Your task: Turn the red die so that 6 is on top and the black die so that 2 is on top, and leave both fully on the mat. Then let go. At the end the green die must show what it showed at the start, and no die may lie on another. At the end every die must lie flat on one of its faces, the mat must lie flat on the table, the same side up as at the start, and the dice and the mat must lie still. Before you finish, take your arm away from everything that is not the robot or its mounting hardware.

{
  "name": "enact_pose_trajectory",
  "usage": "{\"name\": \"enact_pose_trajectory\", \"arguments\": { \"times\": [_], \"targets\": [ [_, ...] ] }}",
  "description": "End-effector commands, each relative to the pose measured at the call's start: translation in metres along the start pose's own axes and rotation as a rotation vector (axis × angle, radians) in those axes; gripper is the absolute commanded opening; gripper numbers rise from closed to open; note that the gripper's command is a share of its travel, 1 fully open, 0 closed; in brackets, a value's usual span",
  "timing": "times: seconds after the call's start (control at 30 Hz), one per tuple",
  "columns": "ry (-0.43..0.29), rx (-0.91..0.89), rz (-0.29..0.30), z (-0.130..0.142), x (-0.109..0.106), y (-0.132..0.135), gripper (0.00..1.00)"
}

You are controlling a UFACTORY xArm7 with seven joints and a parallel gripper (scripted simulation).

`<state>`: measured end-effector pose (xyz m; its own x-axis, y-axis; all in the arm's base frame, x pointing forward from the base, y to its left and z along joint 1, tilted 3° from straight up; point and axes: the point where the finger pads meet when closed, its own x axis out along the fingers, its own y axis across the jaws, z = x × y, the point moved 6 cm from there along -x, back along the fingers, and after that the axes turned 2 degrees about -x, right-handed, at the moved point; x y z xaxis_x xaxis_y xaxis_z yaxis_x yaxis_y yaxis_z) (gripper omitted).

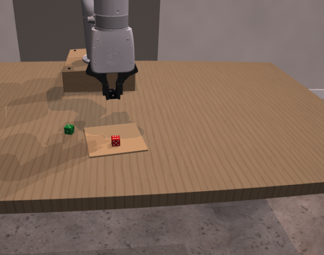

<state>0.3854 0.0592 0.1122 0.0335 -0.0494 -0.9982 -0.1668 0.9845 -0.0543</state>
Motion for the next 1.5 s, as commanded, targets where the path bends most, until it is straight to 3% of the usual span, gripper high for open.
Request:
{"name": "enact_pose_trajectory", "arguments": {
  "times": [0.0,0.5,0.8,1.47],
  "targets": [
    [-0.002,0.000,0.000,0.001,0.003,0.000,0.15],
    [-0.002,0.000,0.000,0.001,0.063,0.000,0.15],
    [-0.002,0.000,0.000,0.001,0.088,0.000,0.15],
    [-0.002,0.000,0.000,0.001,0.092,0.000,0.15]
  ]
}}
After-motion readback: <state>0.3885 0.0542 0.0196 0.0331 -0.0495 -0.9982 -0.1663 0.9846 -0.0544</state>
